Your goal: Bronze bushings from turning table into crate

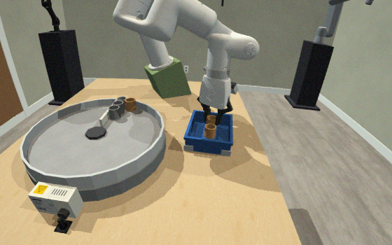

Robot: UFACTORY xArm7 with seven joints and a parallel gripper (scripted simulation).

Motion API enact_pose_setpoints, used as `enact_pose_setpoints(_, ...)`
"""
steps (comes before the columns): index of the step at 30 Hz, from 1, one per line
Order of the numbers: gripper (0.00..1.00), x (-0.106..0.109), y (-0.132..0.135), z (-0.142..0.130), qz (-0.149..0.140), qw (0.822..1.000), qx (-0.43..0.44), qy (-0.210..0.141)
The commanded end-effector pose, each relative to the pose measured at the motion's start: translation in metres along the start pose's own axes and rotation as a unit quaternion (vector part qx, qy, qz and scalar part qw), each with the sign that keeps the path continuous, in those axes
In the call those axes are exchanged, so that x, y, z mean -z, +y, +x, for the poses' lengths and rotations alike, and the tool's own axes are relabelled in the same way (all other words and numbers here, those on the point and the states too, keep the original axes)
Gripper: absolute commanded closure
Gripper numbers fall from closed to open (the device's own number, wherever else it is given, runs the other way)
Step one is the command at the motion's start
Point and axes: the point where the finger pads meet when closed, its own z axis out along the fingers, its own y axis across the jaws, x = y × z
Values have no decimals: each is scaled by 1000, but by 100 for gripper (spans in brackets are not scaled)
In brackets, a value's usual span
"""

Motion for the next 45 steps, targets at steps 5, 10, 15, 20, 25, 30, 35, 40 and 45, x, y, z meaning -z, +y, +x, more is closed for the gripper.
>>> enact_pose_setpoints(5, 100, 1, 1, 0, -2, 1000, 0, 0)
enact_pose_setpoints(10, 100, 1, 1, 0, -2, 1000, 0, 0)
enact_pose_setpoints(15, 100, 1, 1, 0, -2, 1000, 0, 0)
enact_pose_setpoints(20, 100, -1, 1, 0, -2, 1000, 0, 0)
enact_pose_setpoints(25, 100, -3, 1, 0, -2, 1000, 0, 0)
enact_pose_setpoints(30, 100, -3, 1, 0, -2, 1000, 0, 0)
enact_pose_setpoints(35, 100, -4, 1, 0, -2, 1000, 0, 0)
enact_pose_setpoints(40, 100, -4, 1, 0, -2, 1000, 0, 0)
enact_pose_setpoints(45, 100, -4, 1, 0, -2, 1000, 0, 0)
